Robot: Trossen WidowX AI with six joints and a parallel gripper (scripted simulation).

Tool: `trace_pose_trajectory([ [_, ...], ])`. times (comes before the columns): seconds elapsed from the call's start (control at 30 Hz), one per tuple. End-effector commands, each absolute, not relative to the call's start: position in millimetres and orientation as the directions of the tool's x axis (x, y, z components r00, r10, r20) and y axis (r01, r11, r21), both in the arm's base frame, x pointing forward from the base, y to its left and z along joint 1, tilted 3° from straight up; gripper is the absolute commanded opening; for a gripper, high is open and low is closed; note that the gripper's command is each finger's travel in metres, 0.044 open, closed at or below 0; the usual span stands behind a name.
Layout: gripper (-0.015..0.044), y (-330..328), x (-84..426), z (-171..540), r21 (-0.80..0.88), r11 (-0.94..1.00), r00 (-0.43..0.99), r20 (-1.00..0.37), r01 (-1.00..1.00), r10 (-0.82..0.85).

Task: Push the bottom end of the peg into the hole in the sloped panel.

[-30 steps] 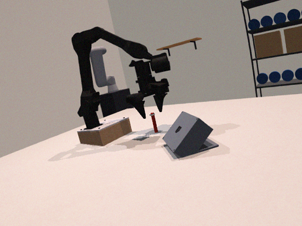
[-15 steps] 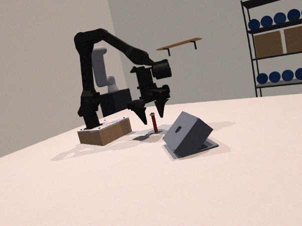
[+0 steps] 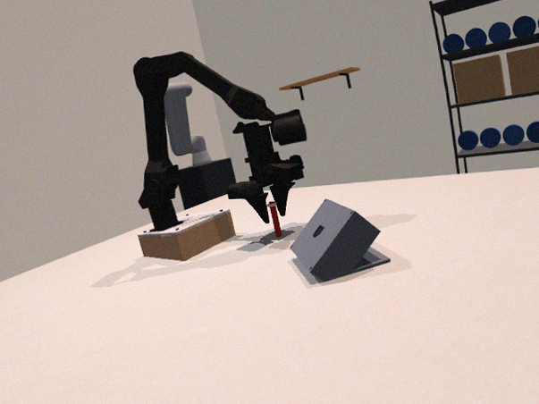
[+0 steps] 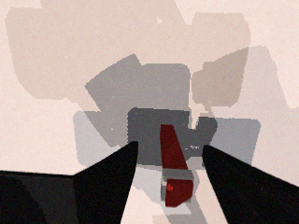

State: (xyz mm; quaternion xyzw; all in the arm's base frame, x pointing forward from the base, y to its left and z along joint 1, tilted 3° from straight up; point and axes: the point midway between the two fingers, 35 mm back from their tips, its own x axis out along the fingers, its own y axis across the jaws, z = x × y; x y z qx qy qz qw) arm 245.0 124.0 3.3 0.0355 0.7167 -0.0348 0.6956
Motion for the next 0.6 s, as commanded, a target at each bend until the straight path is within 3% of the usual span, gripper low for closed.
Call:
trace_pose_trajectory([
  [0.0,0.0151,124.3,245.4,3.8,0.001,0.995,-0.029,-1.0,0.099,0.004],
  [0.13,0.0046,124.3,245.4,3.8,0.001,0.995,-0.029,-1.0,0.099,0.004],
  [0.37,0.0,124.3,245.4,3.8,0.001,0.995,-0.029,-1.0,0.099,0.004],
  [0.57,0.0,124.3,245.5,4.5,0.001,0.995,-0.029,-1.0,0.099,0.004],
])
